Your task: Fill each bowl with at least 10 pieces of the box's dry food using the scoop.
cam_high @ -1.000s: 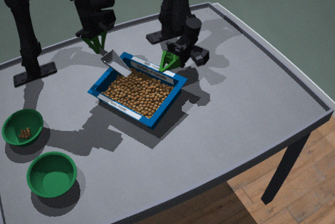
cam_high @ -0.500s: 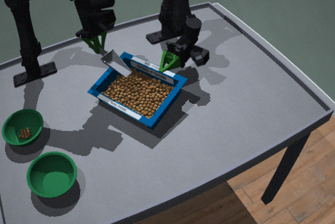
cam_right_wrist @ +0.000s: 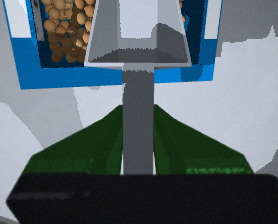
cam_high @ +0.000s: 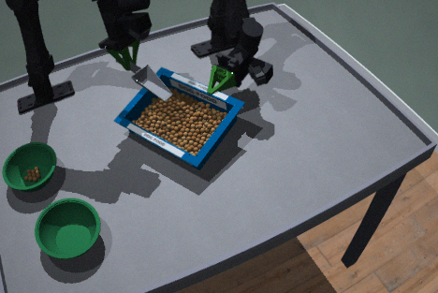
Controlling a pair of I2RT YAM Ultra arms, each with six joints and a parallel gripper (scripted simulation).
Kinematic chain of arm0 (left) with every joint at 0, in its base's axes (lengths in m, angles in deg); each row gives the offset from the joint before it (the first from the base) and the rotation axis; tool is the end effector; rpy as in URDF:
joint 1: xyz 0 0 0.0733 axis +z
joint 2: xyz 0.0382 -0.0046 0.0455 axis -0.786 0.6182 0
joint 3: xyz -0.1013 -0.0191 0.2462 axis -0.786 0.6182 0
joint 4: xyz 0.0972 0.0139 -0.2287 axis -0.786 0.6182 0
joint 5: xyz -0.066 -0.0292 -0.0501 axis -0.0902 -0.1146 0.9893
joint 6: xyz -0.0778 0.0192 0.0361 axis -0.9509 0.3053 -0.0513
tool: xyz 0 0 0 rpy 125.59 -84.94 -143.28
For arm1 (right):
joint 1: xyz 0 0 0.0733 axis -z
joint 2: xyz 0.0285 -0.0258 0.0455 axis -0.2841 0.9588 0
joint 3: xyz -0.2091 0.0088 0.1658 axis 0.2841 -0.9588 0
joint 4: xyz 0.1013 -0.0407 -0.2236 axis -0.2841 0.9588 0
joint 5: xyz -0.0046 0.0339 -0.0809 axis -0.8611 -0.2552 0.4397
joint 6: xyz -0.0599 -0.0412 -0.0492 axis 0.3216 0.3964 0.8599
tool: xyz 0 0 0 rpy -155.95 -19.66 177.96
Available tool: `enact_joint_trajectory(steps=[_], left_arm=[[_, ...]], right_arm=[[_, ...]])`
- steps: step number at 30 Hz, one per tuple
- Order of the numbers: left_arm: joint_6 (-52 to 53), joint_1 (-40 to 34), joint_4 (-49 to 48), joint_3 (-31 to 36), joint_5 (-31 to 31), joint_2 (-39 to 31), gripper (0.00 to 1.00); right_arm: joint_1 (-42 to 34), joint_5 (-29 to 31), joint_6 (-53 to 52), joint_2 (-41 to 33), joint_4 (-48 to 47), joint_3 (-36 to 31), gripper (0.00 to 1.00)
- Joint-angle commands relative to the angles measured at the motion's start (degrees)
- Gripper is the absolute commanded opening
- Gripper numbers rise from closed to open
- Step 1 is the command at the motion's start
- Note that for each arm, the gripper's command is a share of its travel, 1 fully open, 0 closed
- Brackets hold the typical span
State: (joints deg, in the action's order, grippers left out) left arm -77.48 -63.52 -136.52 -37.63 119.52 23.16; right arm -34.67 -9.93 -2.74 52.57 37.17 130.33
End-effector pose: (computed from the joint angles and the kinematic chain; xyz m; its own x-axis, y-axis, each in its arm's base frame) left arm 0.2661 -0.1152 0.1293 -0.8965 -0.4430 -0.0026 -0.0978 0.2036 -0.9741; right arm 0.1975 0.2323 0.2699 -0.8369 -0.4732 -0.2753 -0.4876 0.8729 -0.0181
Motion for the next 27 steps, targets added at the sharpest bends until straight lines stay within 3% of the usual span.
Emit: enact_joint_trajectory(steps=[1, 11, 14, 18, 21, 27], left_arm=[[2.68, -1.09, 3.41, -2.87, -0.93, -3.61, 0.0], [5.03, -2.38, 13.45, -5.71, -2.84, -7.5, 0.0], [4.75, -2.38, 11.12, -5.75, -2.22, -7.61, 0.0], [5.98, -3.01, 17.97, -7.24, -3.79, -9.04, 0.0], [5.49, -2.83, 13.29, -7.16, -2.51, -9.04, 0.0], [6.94, -3.81, 22.53, -8.75, -5.18, -10.4, 0.0]], right_arm=[[0.27, 0.89, -0.33, -2.04, -1.95, 0.78, 0.0], [0.27, 0.89, -0.33, -2.04, -1.95, 0.78, 0.0], [0.27, 0.89, -0.33, -2.04, -1.95, 0.78, 0.0], [0.27, 0.89, -0.33, -2.04, -1.95, 0.78, 0.0], [0.27, 0.89, -0.33, -2.04, -1.95, 0.78, 0.0], [0.27, 0.89, -0.33, -2.04, -1.95, 0.78, 0.0]])
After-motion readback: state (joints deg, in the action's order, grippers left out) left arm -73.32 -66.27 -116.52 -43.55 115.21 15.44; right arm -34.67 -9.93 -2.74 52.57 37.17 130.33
